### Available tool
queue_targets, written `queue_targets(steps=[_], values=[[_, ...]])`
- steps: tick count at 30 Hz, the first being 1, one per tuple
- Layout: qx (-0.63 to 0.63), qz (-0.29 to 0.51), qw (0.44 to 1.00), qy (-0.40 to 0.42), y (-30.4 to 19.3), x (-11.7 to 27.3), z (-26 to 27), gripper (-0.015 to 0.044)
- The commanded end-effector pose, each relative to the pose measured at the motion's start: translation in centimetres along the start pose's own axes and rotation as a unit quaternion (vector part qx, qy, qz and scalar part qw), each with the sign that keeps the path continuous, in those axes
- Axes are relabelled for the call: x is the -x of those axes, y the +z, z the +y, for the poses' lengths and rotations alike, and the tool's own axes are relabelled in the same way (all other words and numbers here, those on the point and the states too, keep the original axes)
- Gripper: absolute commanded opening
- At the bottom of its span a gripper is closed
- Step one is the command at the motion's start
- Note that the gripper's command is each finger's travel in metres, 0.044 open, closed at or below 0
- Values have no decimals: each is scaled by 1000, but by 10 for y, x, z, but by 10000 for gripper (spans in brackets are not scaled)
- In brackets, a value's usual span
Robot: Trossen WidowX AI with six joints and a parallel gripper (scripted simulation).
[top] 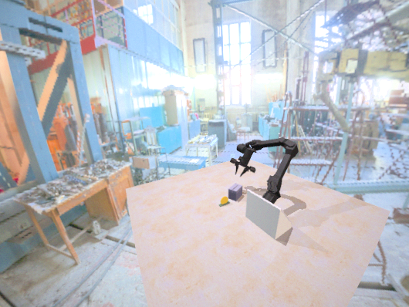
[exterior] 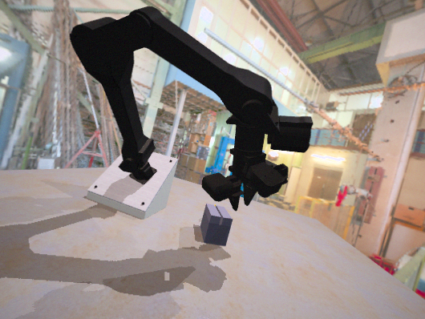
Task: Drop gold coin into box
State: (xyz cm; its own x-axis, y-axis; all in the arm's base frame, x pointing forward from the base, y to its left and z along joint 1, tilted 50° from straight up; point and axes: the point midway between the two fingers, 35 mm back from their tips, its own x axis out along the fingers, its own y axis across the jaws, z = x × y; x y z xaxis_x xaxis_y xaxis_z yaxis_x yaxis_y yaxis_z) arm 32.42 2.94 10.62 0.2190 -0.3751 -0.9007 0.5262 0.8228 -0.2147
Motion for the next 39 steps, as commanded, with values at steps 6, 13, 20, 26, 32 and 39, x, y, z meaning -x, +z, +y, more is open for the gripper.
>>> queue_targets(steps=[6,13,20,26,32,39], values=[[-187,-12,977,-101,-81,-34,50,161],[-269,-57,952,-133,-123,-45,63,161],[-351,-125,917,-146,-162,-58,73,161],[-393,-167,893,-141,-183,-65,76,161],[-393,-167,893,-141,-183,-65,76,161],[-393,-167,893,-141,-182,-68,75,161]])
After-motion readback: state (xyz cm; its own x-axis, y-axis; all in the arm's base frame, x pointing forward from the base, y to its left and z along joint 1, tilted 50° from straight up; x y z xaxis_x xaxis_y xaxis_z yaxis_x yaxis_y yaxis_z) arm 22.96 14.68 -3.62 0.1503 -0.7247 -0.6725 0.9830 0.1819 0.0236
